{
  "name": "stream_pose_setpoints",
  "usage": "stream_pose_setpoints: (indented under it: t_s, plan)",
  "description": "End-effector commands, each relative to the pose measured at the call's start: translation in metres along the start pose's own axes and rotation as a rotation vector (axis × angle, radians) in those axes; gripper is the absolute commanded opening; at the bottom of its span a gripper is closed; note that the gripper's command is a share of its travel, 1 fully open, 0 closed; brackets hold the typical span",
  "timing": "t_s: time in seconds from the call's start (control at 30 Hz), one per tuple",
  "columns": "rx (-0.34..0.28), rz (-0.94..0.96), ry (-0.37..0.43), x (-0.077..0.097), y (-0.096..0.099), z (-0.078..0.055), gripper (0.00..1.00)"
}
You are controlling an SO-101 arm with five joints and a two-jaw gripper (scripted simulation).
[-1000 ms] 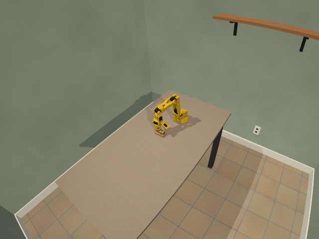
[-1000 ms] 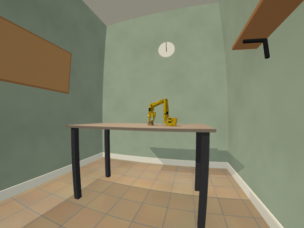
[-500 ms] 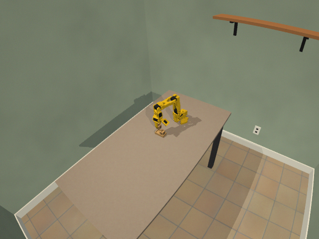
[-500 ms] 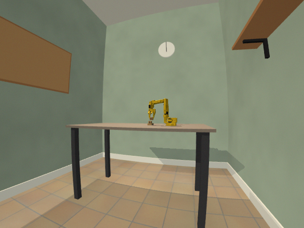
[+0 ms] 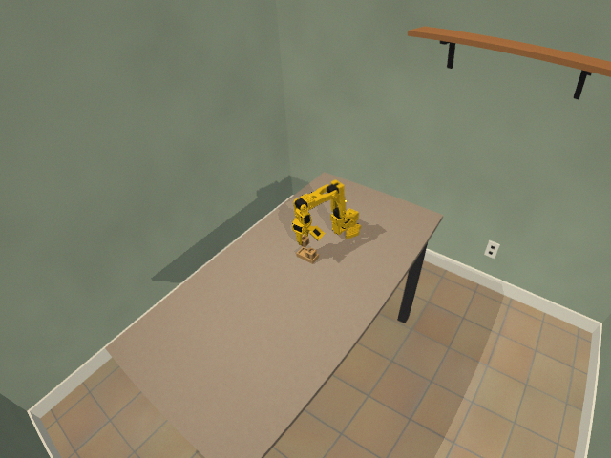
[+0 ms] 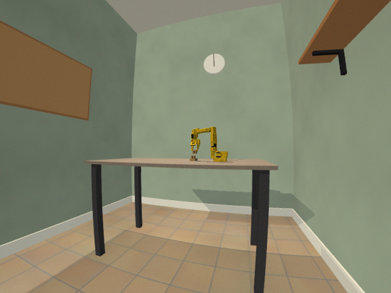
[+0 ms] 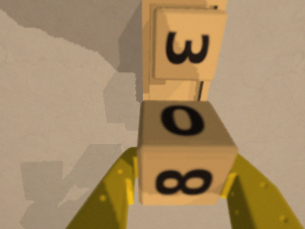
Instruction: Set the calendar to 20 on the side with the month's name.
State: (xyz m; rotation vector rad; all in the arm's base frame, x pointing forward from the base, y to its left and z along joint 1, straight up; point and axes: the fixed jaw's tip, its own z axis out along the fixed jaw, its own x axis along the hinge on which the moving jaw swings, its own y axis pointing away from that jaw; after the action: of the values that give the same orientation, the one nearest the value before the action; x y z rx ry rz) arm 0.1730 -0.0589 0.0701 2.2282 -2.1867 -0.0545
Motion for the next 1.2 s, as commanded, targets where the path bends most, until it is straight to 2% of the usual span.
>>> stream_pose_setpoints:
  t_s: [0.0,0.43,0.6,0.73,0.8,0.97,1.17]
  plan:
    - [0.068,0.001,0.022,0.001,-0.005,-0.012,0.00]
    - [0.068,-0.010,0.022,-0.001,-0.006,-0.012,0.00]
    - [0.068,-0.056,0.022,-0.009,-0.009,-0.011,0.00]
    - [0.068,-0.128,0.022,-0.022,-0.013,-0.010,0.00]
    - [0.068,-0.128,0.022,-0.022,-0.013,-0.010,0.00]
    - [0.067,-0.260,0.023,-0.046,-0.018,-0.008,0.00]
    - [0.066,-0.467,0.023,-0.086,-0.019,-0.004,0.00]
